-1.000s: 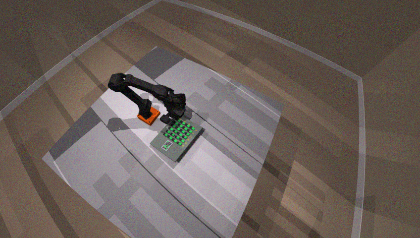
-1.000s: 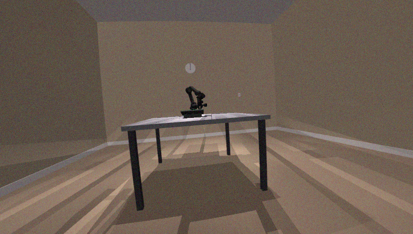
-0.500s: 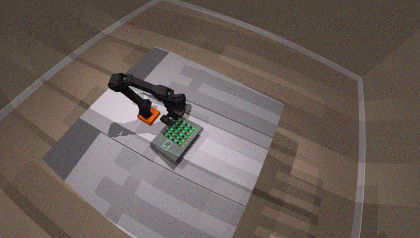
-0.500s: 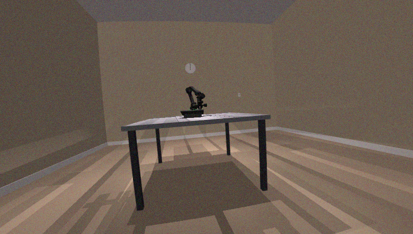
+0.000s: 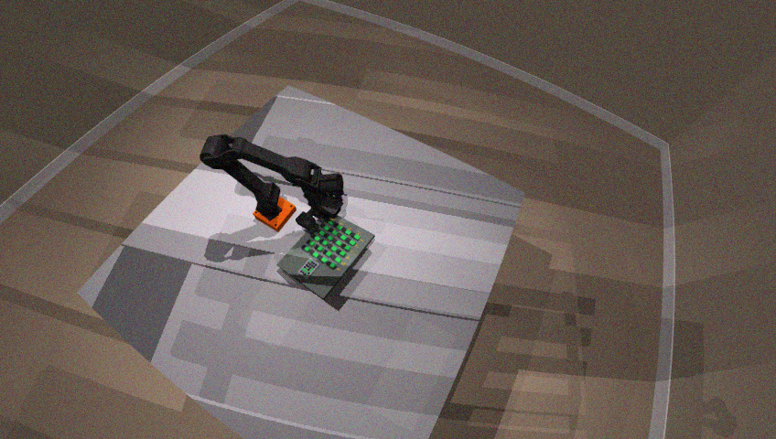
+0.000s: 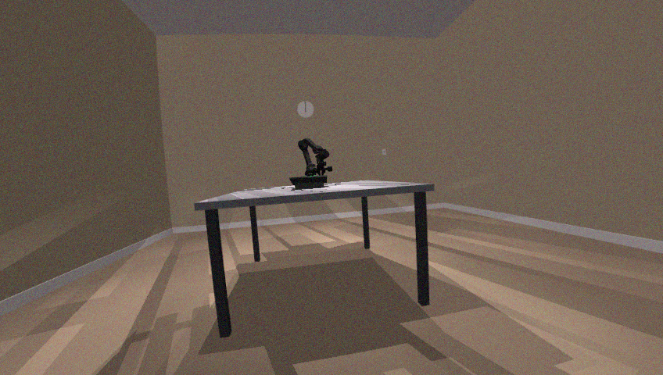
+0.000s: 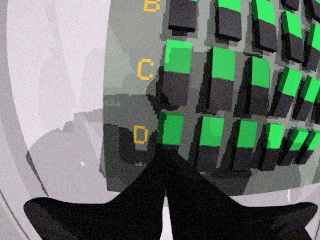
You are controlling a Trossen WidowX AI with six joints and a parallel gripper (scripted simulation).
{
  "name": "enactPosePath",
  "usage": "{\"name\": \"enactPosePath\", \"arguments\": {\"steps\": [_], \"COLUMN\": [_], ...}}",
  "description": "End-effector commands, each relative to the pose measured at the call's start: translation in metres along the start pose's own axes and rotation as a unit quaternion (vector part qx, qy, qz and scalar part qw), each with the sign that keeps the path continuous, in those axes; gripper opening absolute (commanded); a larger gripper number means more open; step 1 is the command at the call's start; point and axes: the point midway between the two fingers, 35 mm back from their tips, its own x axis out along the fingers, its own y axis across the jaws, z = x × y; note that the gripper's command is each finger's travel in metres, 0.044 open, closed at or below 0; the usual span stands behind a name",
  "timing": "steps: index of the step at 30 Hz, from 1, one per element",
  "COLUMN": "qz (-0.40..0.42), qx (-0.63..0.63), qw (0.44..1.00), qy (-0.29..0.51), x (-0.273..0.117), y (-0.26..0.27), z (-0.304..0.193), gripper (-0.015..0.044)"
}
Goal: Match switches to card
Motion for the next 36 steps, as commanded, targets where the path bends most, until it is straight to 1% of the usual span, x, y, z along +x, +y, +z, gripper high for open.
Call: {"name": "enactPosePath", "arguments": {"steps": [1, 6, 8, 10, 12, 20, 28, 36], "qz": [0.000, 0.000, 0.000, 0.001, 0.000, 0.000, -0.004, -0.006], "qx": [-0.003, 0.000, -0.001, -0.002, -0.002, -0.003, -0.003, -0.005], "qw": [1.000, 1.000, 1.000, 1.000, 1.000, 1.000, 1.000, 1.000], "qy": [0.002, 0.000, 0.005, 0.011, 0.016, 0.018, 0.030, 0.019], "x": [0.002, -0.001, -0.017, -0.044, -0.062, -0.063, -0.059, -0.062], "y": [0.000, 0.000, 0.001, 0.002, 0.000, -0.004, -0.060, -0.118], "z": [-0.001, 0.000, 0.002, 0.003, 0.002, 0.004, 0.021, 0.023], "gripper": [0.0000, 0.0000, 0.0000, 0.0000, 0.0000, 0.0000, 0.0000, 0.0000]}}
